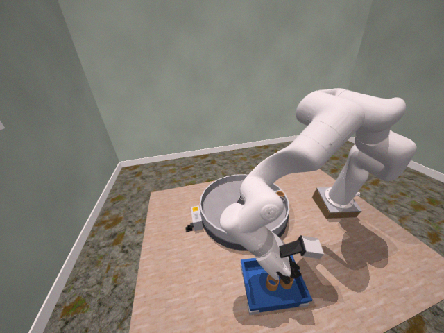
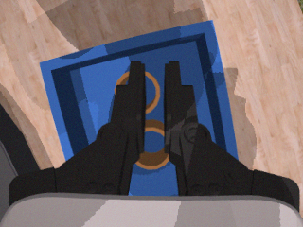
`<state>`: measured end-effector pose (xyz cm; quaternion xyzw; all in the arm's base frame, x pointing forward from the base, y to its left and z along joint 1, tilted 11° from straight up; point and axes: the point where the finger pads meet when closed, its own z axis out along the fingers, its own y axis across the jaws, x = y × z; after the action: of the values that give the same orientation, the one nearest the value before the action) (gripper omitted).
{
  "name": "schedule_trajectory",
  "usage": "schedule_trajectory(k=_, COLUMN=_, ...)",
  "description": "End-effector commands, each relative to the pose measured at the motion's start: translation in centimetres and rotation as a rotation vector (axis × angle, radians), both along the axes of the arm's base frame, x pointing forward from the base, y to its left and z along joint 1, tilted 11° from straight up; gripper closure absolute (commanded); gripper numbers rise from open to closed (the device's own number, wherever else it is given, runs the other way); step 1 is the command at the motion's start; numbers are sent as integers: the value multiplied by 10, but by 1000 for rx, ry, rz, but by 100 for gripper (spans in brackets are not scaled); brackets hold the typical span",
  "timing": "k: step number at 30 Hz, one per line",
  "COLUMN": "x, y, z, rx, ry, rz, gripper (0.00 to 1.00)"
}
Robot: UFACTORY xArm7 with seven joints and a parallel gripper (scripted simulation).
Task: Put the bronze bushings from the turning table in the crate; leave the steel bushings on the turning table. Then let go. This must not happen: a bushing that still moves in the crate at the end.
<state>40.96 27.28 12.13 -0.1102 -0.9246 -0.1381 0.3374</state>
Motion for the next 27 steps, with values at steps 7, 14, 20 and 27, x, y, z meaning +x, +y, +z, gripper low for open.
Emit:
schedule_trajectory(k=7, x=1, y=-5, z=27, rx=1, ry=-5, rz=-1, gripper=89)
schedule_trajectory(k=14, x=1, y=-5, z=28, rx=1, ry=-5, rz=-1, gripper=89)
schedule_trajectory(k=20, x=1, y=-5, z=28, rx=1, ry=-5, rz=-1, gripper=89)
schedule_trajectory(k=27, x=1, y=-5, z=28, rx=1, ry=-5, rz=-1, gripper=89)
